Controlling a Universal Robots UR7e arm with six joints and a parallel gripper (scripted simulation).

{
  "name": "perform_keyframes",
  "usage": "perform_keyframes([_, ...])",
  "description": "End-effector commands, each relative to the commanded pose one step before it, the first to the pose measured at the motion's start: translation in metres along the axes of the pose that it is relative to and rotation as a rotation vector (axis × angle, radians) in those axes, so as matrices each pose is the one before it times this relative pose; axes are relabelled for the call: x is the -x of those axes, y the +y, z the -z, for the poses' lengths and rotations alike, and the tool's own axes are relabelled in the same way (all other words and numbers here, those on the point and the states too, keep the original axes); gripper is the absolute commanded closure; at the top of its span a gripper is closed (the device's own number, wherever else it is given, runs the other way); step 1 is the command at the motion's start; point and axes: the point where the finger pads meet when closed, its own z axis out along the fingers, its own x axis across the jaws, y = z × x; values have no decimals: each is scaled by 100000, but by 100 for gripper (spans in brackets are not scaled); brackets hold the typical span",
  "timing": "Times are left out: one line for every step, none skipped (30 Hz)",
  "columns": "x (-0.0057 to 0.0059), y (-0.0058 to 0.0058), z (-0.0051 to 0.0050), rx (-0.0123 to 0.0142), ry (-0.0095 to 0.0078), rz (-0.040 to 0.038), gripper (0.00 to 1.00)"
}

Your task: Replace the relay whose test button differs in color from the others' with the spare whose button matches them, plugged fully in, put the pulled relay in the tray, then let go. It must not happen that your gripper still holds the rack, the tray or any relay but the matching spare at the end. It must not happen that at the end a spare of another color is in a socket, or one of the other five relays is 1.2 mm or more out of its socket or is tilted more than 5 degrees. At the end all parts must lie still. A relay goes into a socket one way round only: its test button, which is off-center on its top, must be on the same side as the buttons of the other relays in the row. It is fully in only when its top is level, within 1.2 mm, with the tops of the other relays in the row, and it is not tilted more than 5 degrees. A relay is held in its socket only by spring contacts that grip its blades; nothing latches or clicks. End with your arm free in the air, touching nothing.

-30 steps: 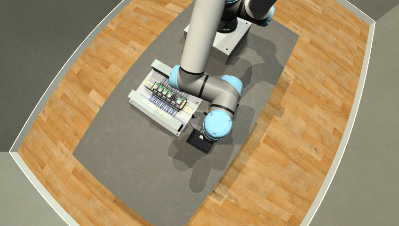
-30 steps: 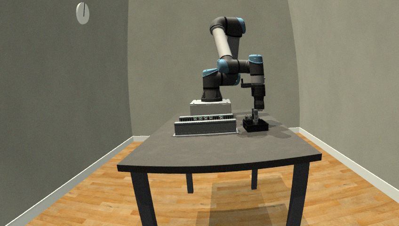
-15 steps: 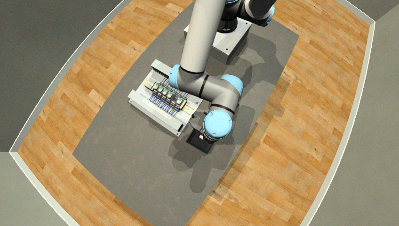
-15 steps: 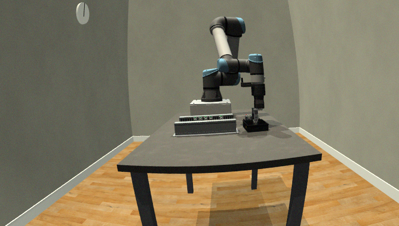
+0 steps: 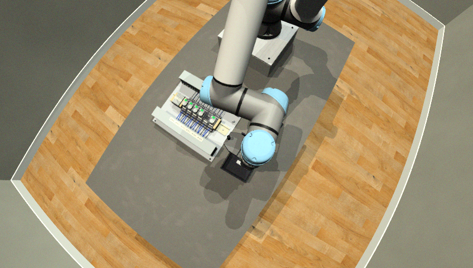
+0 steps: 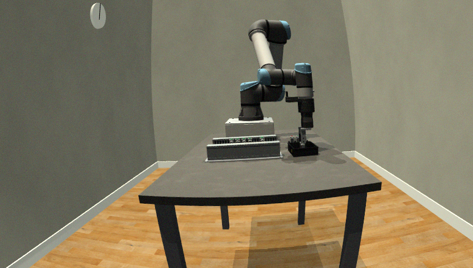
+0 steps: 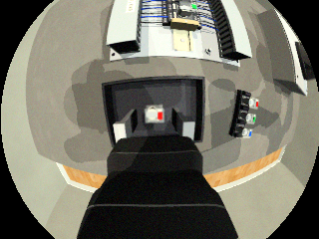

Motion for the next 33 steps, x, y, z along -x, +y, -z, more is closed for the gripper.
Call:
perform_keyframes([45,12,87,39,-150,2,0])
perform_keyframes([0,0,0,0,0,0,0])
perform_keyframes([0,0,0,0,0,0,0])
perform_keyframes([0,0,0,0,0,0,0])
perform_keyframes([1,0,116,1,-7,0,0])
perform_keyframes([-1,0,120,0,2,0,0])
perform_keyframes([-1,0,120,0,2,0,0])
perform_keyframes([-1,0,120,0,2,0,0])
perform_keyframes([-1,0,120,0,2,0,0])
perform_keyframes([0,0,0,0,0,0,0])
perform_keyframes([0,0,0,0,0,0,0])
perform_keyframes([0,0,0,0,0,0,0])
perform_keyframes([0,0,0,0,0,0,0])
perform_keyframes([0,0,0,0,0,0,0])
perform_keyframes([0,0,0,0,0,0,0])
perform_keyframes([0,0,0,0,0,0,0])
perform_keyframes([0,0,0,0,0,0,0])
perform_keyframes([0,0,0,0,0,0,0])
perform_keyframes([0,0,0,0,0,0,0])
perform_keyframes([0,0,0,0,0,0,0])
perform_keyframes([0,0,0,0,0,0,0])
perform_keyframes([3,1,1194,2,-11,1,0])
perform_keyframes([0,0,1200,-1,3,0,0])
perform_keyframes([0,0,1200,-1,3,0,0])
perform_keyframes([0,0,1200,-1,3,0,0])
perform_keyframes([0,0,1200,-1,3,0,0])
perform_keyframes([0,0,0,0,0,0,0])
perform_keyframes([0,0,0,0,0,0,0])
perform_keyframes([0,0,0,0,0,0,0])
perform_keyframes([0,0,0,0,0,0,0])
perform_keyframes([0,0,0,0,0,0,0])
perform_keyframes([0,0,0,0,0,0,0])
perform_keyframes([0,0,0,0,0,0,0])
